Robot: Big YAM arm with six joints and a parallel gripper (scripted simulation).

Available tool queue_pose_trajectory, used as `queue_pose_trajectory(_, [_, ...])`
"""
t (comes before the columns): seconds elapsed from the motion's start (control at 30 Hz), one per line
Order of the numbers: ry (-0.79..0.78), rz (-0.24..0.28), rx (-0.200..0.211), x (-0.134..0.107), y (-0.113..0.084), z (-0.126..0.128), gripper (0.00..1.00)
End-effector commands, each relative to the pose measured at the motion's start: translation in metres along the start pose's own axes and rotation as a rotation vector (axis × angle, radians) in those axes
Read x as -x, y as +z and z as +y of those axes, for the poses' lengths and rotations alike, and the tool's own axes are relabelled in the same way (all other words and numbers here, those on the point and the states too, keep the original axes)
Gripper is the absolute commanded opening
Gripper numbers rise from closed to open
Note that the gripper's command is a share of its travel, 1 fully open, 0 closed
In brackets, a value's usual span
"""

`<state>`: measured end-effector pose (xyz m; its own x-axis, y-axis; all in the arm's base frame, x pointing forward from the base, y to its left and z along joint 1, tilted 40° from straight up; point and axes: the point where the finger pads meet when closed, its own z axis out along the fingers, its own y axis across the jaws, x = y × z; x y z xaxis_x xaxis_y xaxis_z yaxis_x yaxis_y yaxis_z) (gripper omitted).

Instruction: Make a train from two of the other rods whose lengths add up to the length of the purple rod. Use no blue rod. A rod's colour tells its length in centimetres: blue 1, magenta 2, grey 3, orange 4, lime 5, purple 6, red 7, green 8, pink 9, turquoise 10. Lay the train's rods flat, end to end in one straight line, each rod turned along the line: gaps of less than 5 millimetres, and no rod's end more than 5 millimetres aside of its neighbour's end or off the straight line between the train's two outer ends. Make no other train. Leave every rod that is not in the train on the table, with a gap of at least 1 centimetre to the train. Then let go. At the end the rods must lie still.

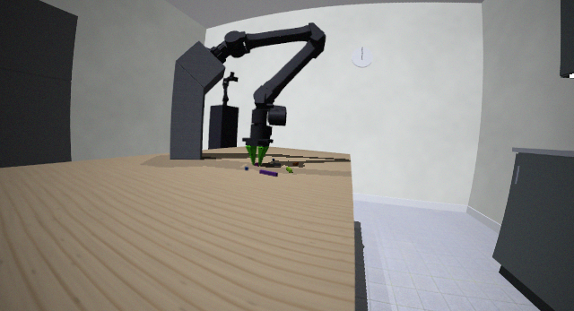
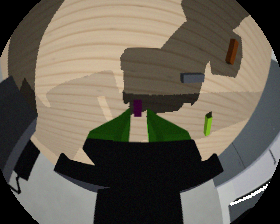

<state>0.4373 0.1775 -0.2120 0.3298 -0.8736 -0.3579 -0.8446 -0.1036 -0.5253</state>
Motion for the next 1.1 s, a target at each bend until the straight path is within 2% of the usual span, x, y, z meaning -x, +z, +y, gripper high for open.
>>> queue_pose_trajectory(0.0, [-0.003,-0.008,0.007,0.0061,0.0036,0.0077,0.24])
queue_pose_trajectory(0.5, [-0.003,-0.008,0.007,0.0061,0.0036,0.0077,0.24])
queue_pose_trajectory(0.53, [-0.003,-0.008,0.007,0.0061,0.0036,0.0077,0.04])
queue_pose_trajectory(1.07, [-0.003,-0.008,0.007,0.0061,0.0036,0.0077,0.04])
